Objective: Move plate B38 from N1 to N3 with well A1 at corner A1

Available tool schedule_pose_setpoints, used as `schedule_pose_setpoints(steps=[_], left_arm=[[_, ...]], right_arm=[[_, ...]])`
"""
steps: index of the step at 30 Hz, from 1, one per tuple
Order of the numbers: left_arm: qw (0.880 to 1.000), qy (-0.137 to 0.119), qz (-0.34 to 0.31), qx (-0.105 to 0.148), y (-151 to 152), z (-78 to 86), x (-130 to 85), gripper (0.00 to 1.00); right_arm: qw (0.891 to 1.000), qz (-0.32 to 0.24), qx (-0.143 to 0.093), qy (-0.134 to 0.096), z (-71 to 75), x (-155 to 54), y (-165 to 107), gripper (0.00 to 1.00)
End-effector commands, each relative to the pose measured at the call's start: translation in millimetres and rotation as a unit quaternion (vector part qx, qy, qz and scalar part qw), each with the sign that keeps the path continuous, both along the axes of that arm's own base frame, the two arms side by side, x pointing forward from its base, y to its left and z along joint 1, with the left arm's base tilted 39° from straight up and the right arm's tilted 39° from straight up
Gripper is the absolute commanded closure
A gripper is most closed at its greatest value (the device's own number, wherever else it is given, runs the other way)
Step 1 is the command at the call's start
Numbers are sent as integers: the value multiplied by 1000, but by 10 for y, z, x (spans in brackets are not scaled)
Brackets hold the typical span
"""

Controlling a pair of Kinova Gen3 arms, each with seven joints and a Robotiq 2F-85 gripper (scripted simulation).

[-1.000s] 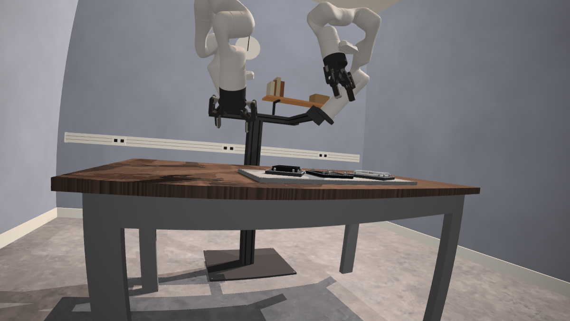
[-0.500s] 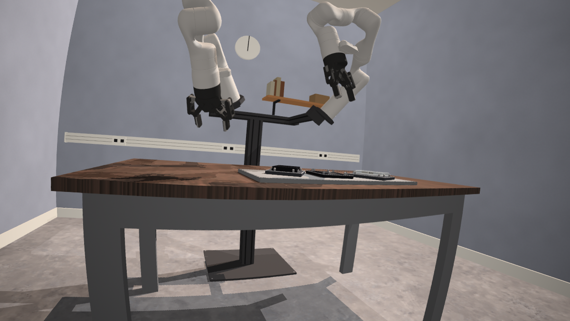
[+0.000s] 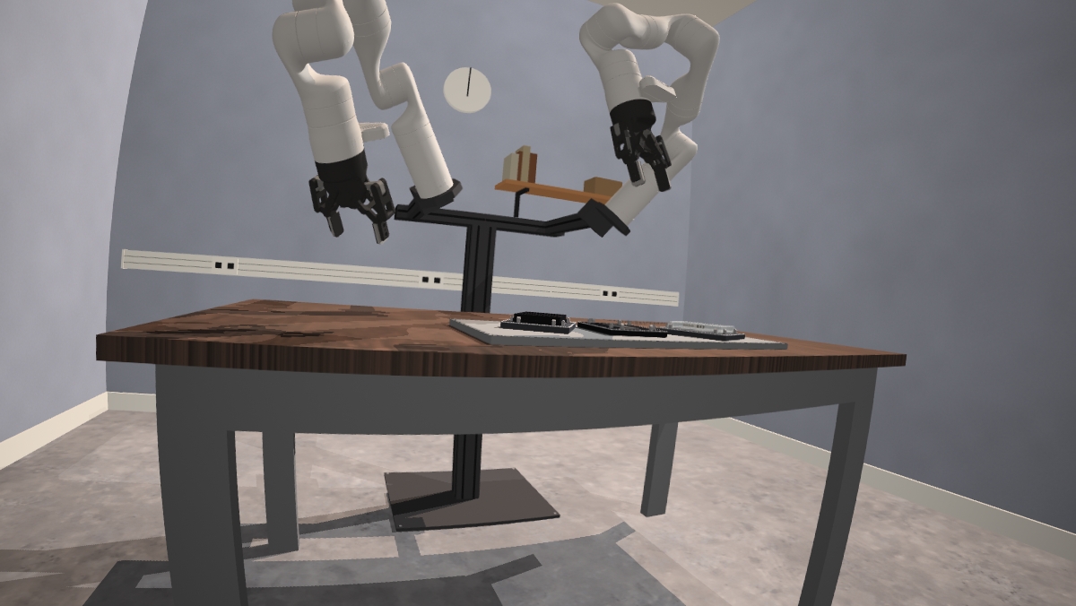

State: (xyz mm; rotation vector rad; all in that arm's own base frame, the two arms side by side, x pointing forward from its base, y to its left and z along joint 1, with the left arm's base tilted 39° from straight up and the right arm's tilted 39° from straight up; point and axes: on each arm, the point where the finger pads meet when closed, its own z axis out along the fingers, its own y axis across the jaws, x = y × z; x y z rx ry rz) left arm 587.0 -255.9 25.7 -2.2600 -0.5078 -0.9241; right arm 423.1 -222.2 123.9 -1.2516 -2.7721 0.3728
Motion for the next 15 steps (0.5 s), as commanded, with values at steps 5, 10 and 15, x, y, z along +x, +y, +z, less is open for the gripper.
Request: schedule_pose_setpoints(steps=[5,10,15], left_arm=[[1000,-1,-1,-1,-13,10,0,2],[1000,-1,-1,-1,-13,10,0,2],[1000,-1,-1,-1,-13,10,0,2]], right_arm=[[999,-29,7,-16,194,-162,-286,2],[998,-46,9,-28,316,-266,-476,2],[998,-58,10,-38,407,-340,-612,2]])
